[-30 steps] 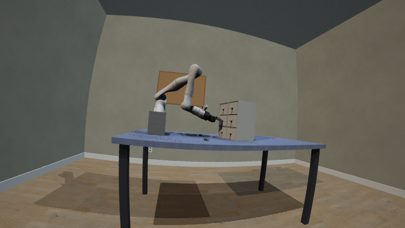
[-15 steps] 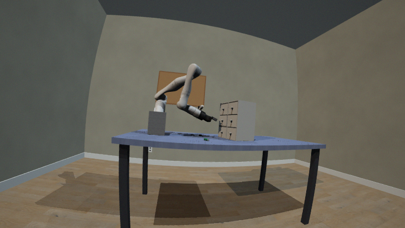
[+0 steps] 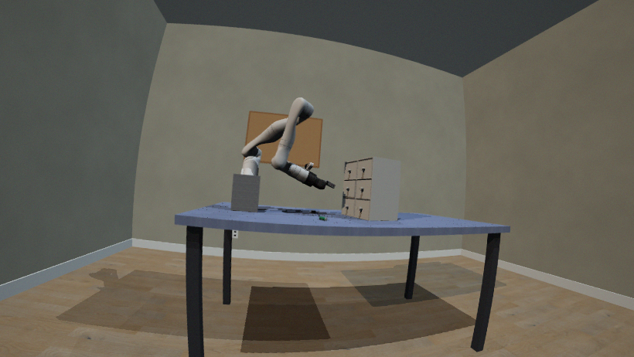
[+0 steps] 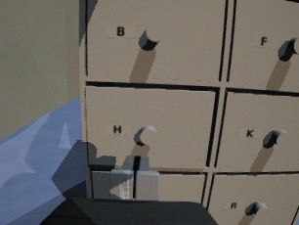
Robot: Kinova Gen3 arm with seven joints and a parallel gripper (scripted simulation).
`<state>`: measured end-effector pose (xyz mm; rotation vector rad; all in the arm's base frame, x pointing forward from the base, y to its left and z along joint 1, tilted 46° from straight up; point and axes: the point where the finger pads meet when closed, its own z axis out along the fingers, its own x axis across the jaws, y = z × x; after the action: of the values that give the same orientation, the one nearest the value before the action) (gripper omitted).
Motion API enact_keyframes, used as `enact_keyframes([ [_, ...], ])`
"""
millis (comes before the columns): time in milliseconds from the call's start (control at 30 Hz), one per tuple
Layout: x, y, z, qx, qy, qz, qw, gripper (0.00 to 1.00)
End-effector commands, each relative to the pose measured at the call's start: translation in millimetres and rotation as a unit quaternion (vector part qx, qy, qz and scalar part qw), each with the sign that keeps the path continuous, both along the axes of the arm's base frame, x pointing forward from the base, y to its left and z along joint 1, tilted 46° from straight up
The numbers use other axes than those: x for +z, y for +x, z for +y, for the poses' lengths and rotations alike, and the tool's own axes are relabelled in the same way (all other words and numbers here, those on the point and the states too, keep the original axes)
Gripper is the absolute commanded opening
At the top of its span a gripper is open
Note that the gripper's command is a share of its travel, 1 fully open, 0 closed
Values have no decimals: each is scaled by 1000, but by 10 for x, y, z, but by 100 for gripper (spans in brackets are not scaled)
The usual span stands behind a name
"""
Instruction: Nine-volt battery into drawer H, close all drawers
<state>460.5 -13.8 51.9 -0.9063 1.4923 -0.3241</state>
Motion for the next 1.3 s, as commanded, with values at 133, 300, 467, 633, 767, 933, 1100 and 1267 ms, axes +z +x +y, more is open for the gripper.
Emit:
enact_keyframes([
  [133, 63, -262, -137, -8, 0, -2, 1000, 0],
  [300, 33, -295, -169, -11, -1, 3, 1000, 0],
  [467, 31, -293, -174, -10, -2, 4, 1000, 0],
  [633, 35, -297, -175, -8, -2, 5, 1000, 0],
  [767, 56, -298, -192, -4, -5, 8, 1000, 0],
  [933, 67, -317, -212, 5, 0, 21, 1000, 0],
  [1100, 89, -326, -221, 14, 0, 26, 1000, 0],
  [1267, 124, -351, -245, 32, -3, 40, 999, 0],
])
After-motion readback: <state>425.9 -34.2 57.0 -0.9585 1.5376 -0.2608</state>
